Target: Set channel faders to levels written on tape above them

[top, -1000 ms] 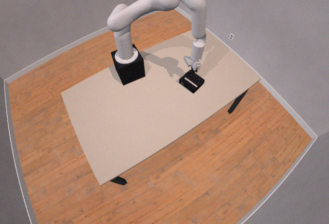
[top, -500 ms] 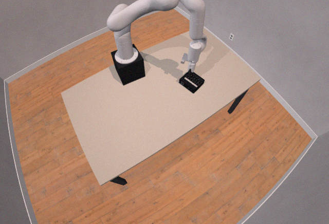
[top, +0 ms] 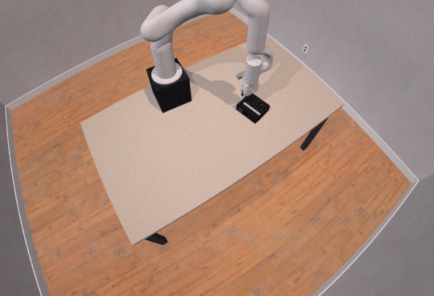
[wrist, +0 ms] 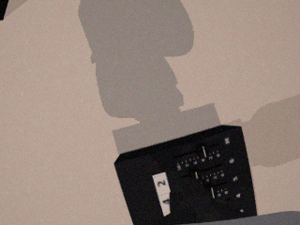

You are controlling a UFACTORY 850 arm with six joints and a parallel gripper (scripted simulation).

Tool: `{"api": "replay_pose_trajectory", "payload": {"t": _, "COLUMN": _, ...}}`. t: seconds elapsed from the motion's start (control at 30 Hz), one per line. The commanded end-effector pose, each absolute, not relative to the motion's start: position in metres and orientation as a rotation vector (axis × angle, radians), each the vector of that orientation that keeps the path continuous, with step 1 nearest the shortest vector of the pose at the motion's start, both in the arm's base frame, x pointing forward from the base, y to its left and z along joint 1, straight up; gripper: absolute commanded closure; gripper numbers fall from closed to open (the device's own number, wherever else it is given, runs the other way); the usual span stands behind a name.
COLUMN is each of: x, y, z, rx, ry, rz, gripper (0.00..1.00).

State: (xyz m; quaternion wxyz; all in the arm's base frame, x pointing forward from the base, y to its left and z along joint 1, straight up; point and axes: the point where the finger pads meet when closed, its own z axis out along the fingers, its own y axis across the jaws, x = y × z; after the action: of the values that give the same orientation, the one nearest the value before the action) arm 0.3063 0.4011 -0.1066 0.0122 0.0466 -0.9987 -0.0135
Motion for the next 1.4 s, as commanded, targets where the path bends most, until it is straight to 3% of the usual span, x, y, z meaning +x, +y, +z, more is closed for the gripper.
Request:
{"api": "replay_pose_trajectory", "payload": {"t": 0.0, "x": 0.3069, "y": 0.3954, "z": -0.1062, "rx": -0.29, "ry": -3.108, "rz": -0.038, "gripper": 1.0}}
{"api": "replay_pose_trajectory", "payload": {"t": 0.8, "x": 0.3069, "y": 0.3926, "z": -0.1063, "rx": -1.792, "ry": -2.572, "rz": -0.01, "gripper": 1.0}}
{"api": "replay_pose_trajectory", "payload": {"t": 1.37, "x": 0.3069, "y": 0.3926, "z": -0.1063, "rx": -1.792, "ry": -2.572, "rz": -0.01, "gripper": 1.0}}
